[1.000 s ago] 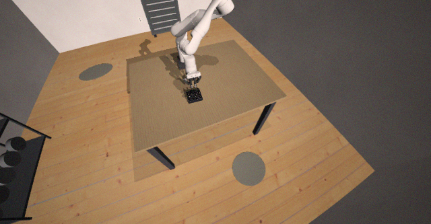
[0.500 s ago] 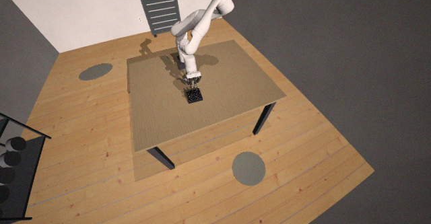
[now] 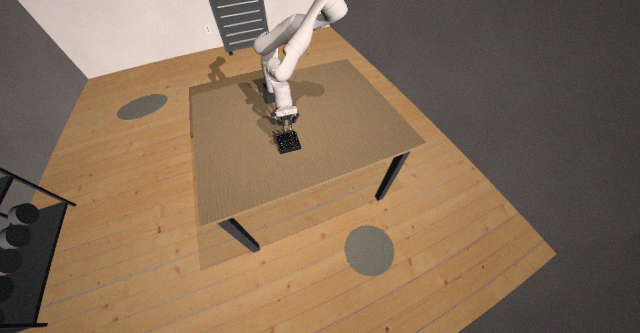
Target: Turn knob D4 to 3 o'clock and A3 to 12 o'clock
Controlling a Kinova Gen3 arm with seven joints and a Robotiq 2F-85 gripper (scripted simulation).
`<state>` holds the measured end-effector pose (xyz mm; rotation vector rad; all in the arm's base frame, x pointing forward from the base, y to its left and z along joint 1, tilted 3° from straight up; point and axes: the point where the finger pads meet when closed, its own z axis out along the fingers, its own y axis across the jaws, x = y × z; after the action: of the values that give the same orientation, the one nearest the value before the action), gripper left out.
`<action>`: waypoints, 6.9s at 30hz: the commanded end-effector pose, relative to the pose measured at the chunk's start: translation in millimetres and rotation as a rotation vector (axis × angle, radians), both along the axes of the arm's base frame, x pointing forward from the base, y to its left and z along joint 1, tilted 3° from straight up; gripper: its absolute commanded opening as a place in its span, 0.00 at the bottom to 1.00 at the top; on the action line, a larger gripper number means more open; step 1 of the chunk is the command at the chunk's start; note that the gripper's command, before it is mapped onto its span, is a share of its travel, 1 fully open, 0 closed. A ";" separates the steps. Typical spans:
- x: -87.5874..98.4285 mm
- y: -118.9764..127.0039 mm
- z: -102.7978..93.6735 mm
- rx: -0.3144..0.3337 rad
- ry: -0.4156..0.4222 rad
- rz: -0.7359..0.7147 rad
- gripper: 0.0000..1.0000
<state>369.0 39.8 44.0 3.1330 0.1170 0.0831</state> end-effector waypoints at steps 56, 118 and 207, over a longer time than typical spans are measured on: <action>-7.8 -6.3 5.6 0.052 0.021 -1.380 0.19; -1.8 3.5 21.5 0.153 0.009 -2.790 0.19; -0.8 -0.4 -8.4 0.150 -0.006 -2.806 0.19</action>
<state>368.1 43.2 39.3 0.6400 -3.1295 0.0055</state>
